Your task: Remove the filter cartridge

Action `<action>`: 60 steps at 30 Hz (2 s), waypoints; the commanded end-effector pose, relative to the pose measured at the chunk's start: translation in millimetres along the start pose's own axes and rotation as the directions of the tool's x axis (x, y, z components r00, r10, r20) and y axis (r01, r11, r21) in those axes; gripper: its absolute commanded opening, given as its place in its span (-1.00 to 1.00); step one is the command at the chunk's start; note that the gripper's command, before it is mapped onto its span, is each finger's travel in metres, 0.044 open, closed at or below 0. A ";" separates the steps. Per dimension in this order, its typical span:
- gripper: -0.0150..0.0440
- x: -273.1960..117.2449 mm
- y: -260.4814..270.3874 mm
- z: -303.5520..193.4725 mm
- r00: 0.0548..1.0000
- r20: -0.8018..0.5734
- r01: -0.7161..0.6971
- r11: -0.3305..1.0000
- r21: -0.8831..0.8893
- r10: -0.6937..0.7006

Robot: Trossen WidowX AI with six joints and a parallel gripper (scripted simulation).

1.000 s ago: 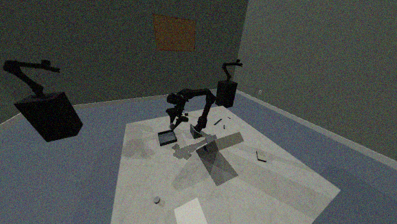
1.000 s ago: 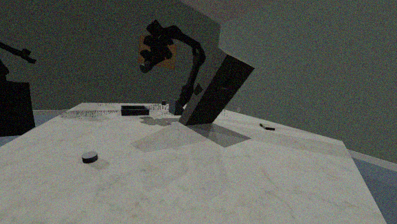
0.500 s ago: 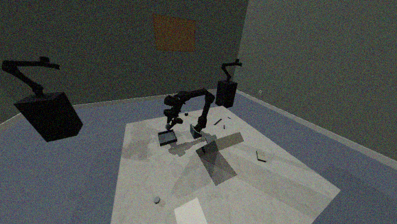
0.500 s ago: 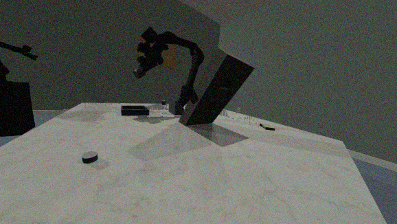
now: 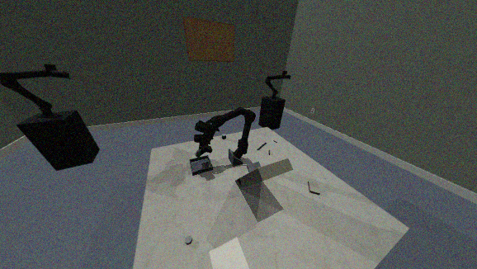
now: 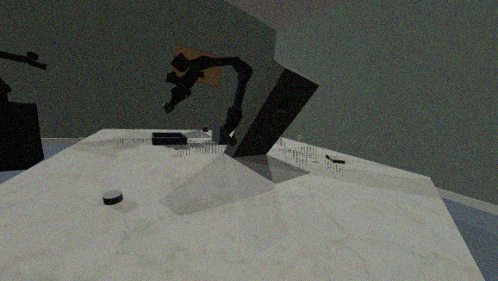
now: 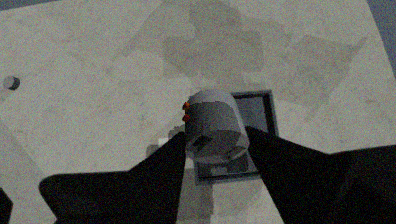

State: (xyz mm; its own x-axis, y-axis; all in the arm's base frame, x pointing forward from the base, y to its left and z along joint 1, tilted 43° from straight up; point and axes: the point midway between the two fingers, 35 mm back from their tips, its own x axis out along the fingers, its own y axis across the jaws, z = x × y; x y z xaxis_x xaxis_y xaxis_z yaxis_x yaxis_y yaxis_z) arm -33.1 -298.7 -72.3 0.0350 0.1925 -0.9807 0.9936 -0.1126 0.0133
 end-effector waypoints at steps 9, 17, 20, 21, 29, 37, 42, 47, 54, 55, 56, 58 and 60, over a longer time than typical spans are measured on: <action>-0.49 38.3 -46.9 -33.4 0.994 -0.015 0.108 0.978 0.180 -0.107; -0.49 50.6 -47.1 -38.5 0.994 -0.015 0.108 0.978 0.180 -0.107; -0.49 65.7 -47.2 -45.8 0.994 -0.015 0.108 0.978 0.180 -0.107; -0.49 70.5 -47.2 -48.5 0.994 -0.015 0.108 0.978 0.180 -0.107; -0.49 102.5 -46.5 -70.8 0.994 -0.015 0.109 0.978 0.180 -0.108; -0.05 99.6 -45.4 -70.0 0.995 -0.027 0.103 0.977 0.184 -0.100; 0.40 99.6 -45.4 -70.0 0.995 -0.027 0.103 0.977 0.184 -0.100; 0.84 99.6 -45.4 -70.0 0.995 -0.027 0.103 0.977 0.184 -0.100; 1.00 90.7 -45.6 -63.0 0.995 -0.027 0.103 0.977 0.184 -0.100; 1.00 78.9 -45.9 -54.9 0.995 -0.027 0.103 0.977 0.184 -0.100; 1.00 63.3 -46.0 -45.9 0.995 -0.027 0.103 0.977 0.184 -0.100; 1.00 41.7 -45.8 -35.8 0.995 -0.027 0.103 0.978 0.184 -0.099; 1.00 38.8 -45.7 -34.7 0.995 -0.027 0.103 0.978 0.184 -0.099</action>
State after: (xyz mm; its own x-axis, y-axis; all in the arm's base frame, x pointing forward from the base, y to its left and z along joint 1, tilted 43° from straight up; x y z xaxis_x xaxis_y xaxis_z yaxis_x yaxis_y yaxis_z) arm -72.0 -237.6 -122.9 -0.0624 0.2355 -0.9699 0.9565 -0.2633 -0.1255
